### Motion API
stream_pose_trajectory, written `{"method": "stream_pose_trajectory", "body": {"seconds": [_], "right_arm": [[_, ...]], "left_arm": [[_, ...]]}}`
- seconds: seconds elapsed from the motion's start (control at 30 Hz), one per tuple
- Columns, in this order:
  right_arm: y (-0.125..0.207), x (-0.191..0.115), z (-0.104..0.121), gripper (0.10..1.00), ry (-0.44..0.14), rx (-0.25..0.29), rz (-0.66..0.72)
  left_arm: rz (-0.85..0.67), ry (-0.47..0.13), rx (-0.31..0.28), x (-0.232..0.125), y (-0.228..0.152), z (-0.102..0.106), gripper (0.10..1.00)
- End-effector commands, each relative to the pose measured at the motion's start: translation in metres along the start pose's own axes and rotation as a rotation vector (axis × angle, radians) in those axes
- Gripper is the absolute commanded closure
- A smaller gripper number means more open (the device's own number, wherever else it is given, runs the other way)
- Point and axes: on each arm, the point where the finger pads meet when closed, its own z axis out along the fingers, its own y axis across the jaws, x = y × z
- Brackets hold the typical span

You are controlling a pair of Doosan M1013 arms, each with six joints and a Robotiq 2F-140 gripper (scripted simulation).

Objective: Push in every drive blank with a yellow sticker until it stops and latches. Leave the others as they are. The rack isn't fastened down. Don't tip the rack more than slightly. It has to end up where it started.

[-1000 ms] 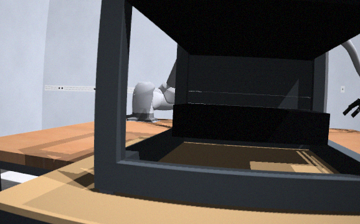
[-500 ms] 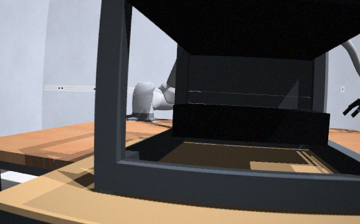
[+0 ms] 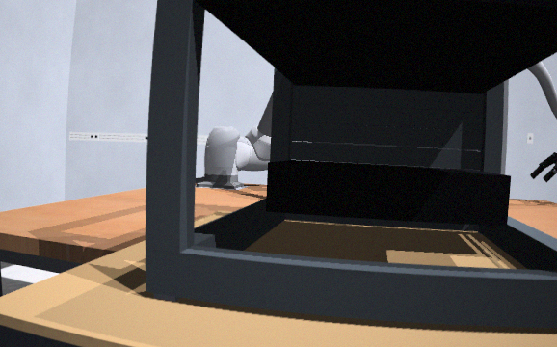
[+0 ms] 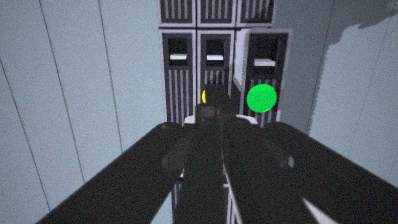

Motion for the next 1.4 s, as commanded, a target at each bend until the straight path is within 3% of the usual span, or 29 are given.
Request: {"method": "stream_pose_trajectory", "body": {"seconds": [0.0, 0.47, 0.7, 1.03, 1.3, 1.33, 1.37], "right_arm": [[-0.002, 0.0, 0.0, 0.999, 0.0, 0.001, 0.001], [-0.002, 0.0, -0.003, 0.999, 0.0, 0.001, 0.001], [-0.002, 0.0, -0.021, 0.999, 0.0, 0.001, 0.001], [-0.002, 0.0, -0.075, 0.999, 0.0, 0.001, 0.001], [-0.002, 0.0, -0.082, 0.999, 0.0, 0.001, 0.001], [-0.002, 0.0, -0.082, 0.098, 0.0, 0.001, 0.001], [-0.002, 0.0, -0.082, 0.098, 0.0, 0.001, 0.001]], "left_arm": [[0.0, 0.001, 0.0, 0.0, 0.0, 0.0, 0.098], [0.0, 0.001, 0.0, 0.0, 0.0, 0.0, 0.098], [0.0, 0.001, 0.0, 0.0, 0.0, 0.0, 0.098], [0.0, 0.001, 0.0, 0.0, 0.0, 0.0, 0.098], [0.0, 0.001, 0.0, 0.0, 0.0, 0.0, 0.098], [0.0, 0.001, 0.0, 0.0, 0.0, 0.0, 0.098], [0.0, 0.001, 0.0, 0.0, 0.0, 0.0, 0.098]]}}
